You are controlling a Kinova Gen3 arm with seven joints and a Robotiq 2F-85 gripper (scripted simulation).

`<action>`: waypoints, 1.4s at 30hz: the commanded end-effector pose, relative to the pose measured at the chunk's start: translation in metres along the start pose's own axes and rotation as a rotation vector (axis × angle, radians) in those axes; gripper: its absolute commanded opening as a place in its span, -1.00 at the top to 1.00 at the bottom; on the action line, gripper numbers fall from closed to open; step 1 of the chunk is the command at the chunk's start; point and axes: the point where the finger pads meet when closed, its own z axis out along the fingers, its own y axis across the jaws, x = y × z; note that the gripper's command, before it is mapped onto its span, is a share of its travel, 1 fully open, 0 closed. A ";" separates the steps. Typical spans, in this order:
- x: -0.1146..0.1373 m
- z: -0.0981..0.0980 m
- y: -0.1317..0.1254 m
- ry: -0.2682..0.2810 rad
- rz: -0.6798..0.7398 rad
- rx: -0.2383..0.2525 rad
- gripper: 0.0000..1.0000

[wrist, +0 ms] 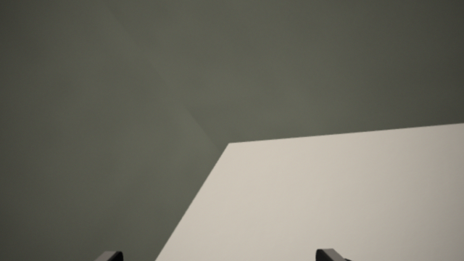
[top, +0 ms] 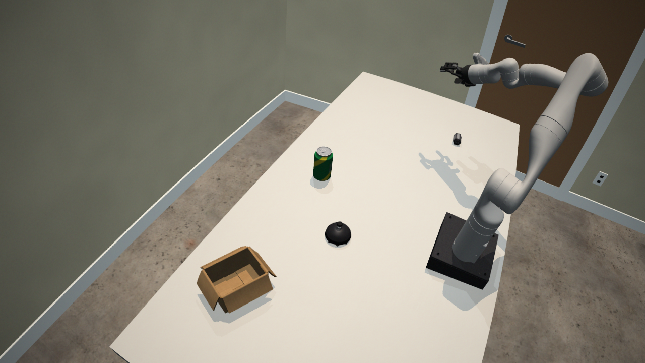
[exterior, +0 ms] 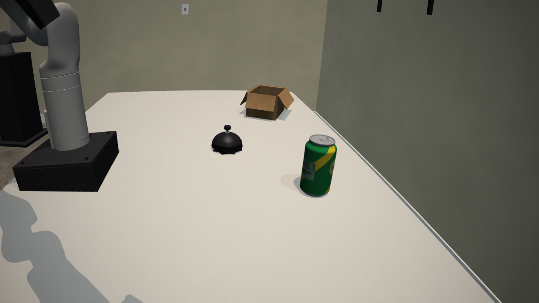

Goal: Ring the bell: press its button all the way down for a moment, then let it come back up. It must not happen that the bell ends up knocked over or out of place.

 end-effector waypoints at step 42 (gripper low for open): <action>-0.212 0.045 -0.233 -0.467 -0.292 0.268 -1.00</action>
